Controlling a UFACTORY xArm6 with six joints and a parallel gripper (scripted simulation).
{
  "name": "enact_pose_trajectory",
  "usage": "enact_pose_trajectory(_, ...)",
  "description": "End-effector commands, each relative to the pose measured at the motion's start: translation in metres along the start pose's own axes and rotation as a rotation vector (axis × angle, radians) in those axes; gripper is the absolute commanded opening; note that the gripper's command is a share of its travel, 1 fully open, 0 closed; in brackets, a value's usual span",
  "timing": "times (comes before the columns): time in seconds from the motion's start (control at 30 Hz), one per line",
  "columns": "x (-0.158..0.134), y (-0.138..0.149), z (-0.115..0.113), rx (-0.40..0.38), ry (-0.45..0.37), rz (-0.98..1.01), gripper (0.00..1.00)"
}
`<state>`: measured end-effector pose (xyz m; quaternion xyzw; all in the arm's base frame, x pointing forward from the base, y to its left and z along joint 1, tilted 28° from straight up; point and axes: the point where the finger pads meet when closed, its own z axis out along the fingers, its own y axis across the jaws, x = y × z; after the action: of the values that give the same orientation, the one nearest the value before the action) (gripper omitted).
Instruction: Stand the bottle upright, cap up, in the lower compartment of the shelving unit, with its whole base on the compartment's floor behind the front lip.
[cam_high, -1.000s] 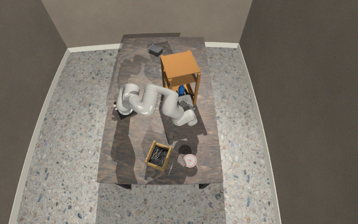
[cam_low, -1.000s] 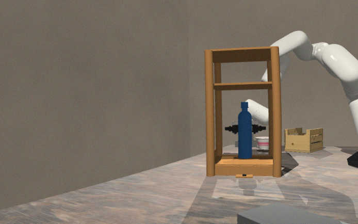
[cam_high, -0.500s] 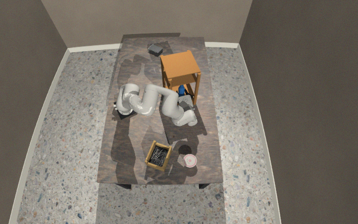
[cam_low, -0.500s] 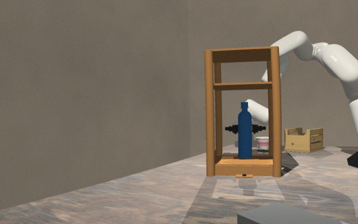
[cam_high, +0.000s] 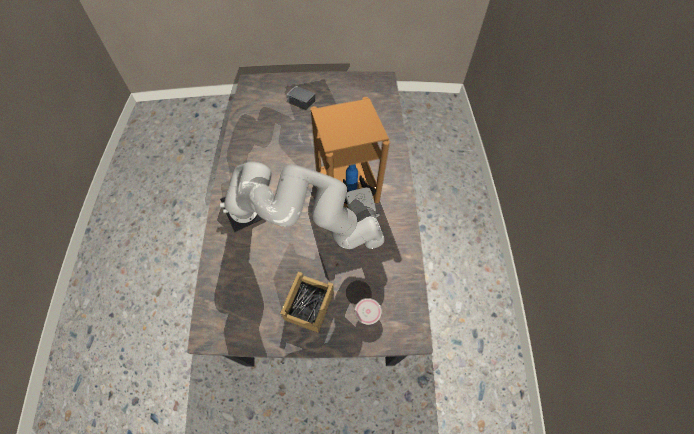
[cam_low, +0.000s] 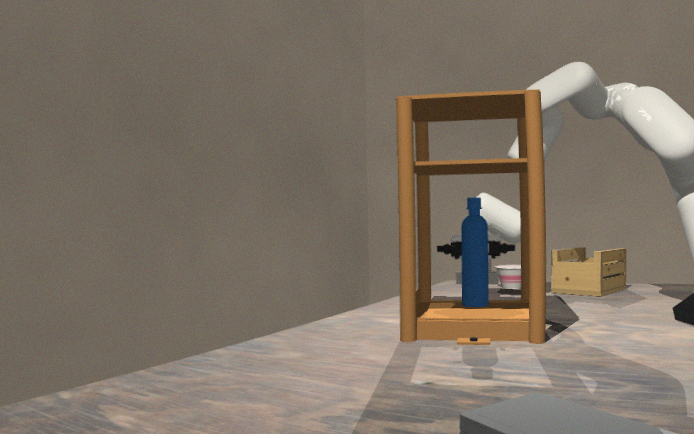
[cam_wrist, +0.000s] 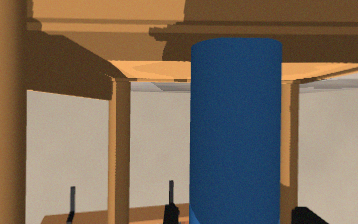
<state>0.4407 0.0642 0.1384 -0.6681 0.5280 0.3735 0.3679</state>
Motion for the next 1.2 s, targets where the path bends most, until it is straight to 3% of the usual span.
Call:
enact_pose_trajectory(0.0, -0.001, -0.001, -0.011, 0.000, 0.001, -0.003, 0.71)
enact_pose_trajectory(1.17, -0.001, -0.001, -0.100, 0.000, 0.001, -0.003, 0.71)
